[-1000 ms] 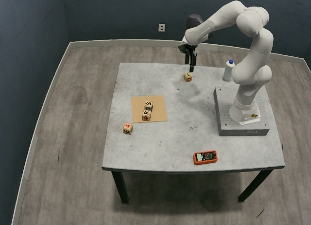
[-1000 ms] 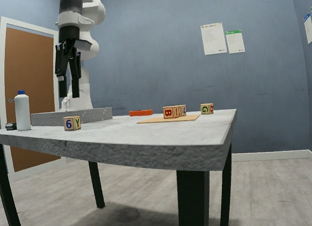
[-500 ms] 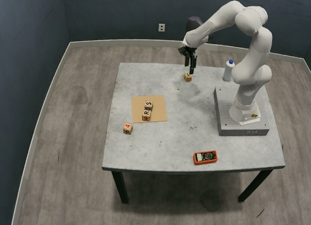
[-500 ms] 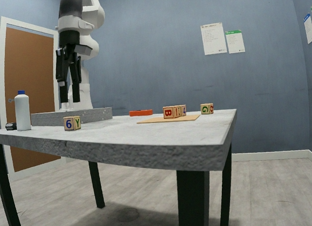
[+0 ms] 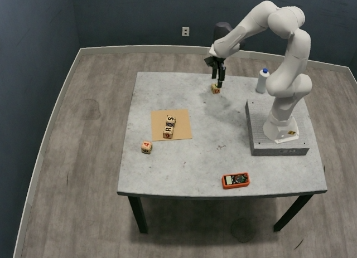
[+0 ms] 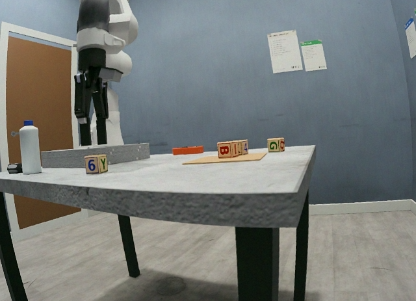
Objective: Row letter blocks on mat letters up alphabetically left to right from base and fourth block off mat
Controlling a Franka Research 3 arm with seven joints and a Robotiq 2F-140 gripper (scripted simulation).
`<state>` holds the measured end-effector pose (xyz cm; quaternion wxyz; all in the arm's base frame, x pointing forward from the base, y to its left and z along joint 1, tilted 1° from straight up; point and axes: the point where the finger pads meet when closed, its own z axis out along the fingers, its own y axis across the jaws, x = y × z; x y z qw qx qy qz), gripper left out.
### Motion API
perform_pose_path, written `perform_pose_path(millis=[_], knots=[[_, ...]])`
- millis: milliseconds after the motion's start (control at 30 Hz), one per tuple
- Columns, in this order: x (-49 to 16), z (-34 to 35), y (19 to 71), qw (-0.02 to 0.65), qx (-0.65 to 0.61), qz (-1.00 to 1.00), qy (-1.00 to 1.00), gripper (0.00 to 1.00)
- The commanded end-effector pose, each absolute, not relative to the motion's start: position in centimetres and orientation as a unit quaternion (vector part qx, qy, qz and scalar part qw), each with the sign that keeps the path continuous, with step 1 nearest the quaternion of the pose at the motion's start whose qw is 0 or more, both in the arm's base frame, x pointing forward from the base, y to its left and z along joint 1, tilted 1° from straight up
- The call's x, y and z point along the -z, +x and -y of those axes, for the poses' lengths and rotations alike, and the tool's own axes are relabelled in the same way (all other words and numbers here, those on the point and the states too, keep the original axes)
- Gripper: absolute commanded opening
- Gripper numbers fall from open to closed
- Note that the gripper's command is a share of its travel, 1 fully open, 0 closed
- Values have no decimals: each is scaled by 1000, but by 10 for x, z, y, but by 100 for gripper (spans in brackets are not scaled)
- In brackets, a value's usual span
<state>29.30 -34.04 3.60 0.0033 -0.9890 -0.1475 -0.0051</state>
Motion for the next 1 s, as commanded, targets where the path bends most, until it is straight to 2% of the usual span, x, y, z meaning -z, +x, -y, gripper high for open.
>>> perform_pose_path(millis=[0, 967], knots=[[-34, 343, 294, -1, 6, 139, -990, 55], [-23, 343, 294, -1, 6, 139, -990, 55]])
